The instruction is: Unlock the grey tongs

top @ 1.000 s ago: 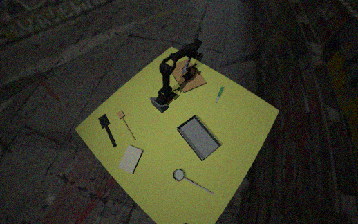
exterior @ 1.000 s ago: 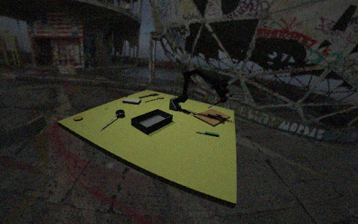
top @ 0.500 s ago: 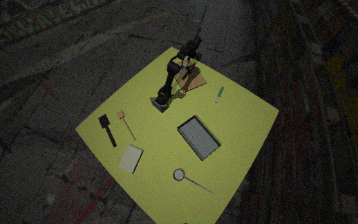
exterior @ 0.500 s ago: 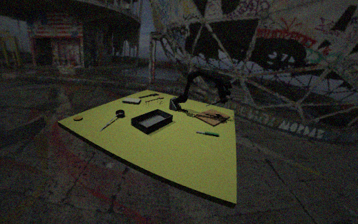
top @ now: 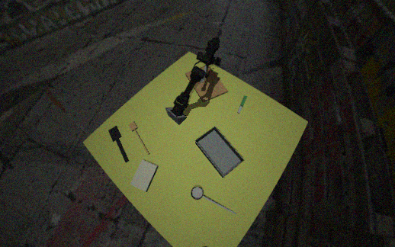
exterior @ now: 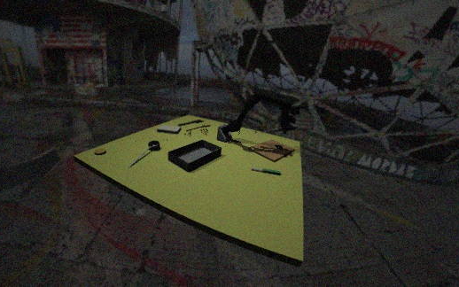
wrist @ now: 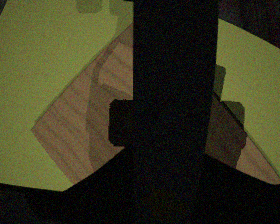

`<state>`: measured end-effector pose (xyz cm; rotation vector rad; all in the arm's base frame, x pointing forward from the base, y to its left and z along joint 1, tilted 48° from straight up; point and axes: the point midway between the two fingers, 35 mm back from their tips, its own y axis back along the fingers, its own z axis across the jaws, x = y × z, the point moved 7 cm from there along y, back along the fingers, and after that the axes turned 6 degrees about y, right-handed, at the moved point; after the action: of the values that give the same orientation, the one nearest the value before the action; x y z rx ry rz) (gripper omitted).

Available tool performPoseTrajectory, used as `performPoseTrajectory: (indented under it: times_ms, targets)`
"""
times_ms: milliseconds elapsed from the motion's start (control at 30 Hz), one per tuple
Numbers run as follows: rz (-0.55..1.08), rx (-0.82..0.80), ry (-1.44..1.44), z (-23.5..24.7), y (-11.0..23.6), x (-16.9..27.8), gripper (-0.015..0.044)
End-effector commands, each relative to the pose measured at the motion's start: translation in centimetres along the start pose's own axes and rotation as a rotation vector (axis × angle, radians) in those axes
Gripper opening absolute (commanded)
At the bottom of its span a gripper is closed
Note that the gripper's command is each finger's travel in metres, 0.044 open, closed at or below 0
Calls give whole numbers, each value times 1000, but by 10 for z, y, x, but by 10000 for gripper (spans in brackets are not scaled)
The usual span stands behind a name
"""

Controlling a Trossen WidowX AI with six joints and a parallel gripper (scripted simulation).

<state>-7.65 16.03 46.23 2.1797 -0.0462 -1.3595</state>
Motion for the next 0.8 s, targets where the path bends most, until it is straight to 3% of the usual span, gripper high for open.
performPoseTrajectory:
  times_ms: [0,500,767]
  targets:
    - [40,10,43,2,3,-3,-150]
    - [249,66,278,16,5,-9,-150]
    - [257,70,291,17,5,-9,-150]
